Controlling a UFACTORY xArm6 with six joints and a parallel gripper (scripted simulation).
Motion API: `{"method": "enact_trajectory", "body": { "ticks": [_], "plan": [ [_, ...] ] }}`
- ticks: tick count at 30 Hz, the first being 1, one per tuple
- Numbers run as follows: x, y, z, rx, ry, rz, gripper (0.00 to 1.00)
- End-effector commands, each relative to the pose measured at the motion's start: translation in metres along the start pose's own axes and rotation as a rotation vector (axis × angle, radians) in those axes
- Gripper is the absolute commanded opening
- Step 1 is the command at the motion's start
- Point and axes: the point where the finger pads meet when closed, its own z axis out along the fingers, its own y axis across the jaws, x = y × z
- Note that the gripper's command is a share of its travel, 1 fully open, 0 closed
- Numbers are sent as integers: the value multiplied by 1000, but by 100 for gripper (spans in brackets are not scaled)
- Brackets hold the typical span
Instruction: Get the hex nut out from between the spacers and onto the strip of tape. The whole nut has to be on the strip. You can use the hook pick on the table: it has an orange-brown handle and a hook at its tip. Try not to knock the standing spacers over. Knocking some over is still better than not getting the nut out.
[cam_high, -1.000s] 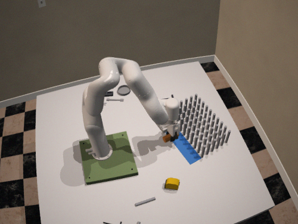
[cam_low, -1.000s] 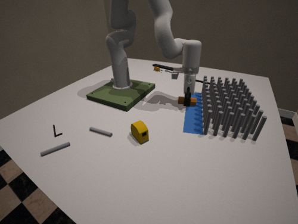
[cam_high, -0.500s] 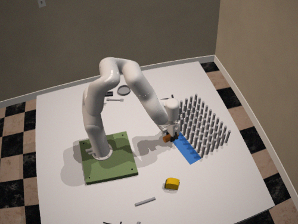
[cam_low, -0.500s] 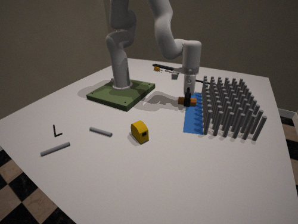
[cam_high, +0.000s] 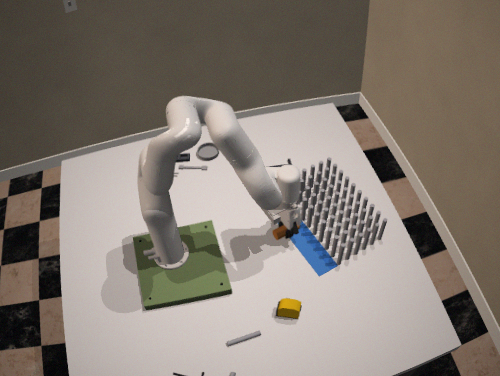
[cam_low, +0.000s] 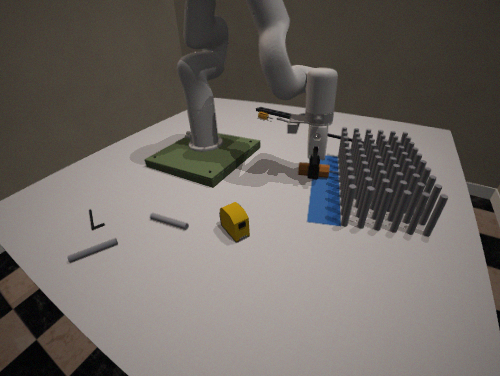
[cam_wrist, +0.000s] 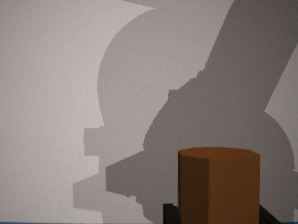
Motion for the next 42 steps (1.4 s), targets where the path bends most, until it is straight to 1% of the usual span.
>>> {"method": "enact_trajectory", "body": {
  "ticks": [1,11,26,42],
  "plan": [
    [0,0,-1,1,-4,0,0],
    [6,0,-1,1,-4,0,0],
    [23,0,-1,1,-4,0,0],
    [54,0,-1,1,-4,0,0]
  ]
}}
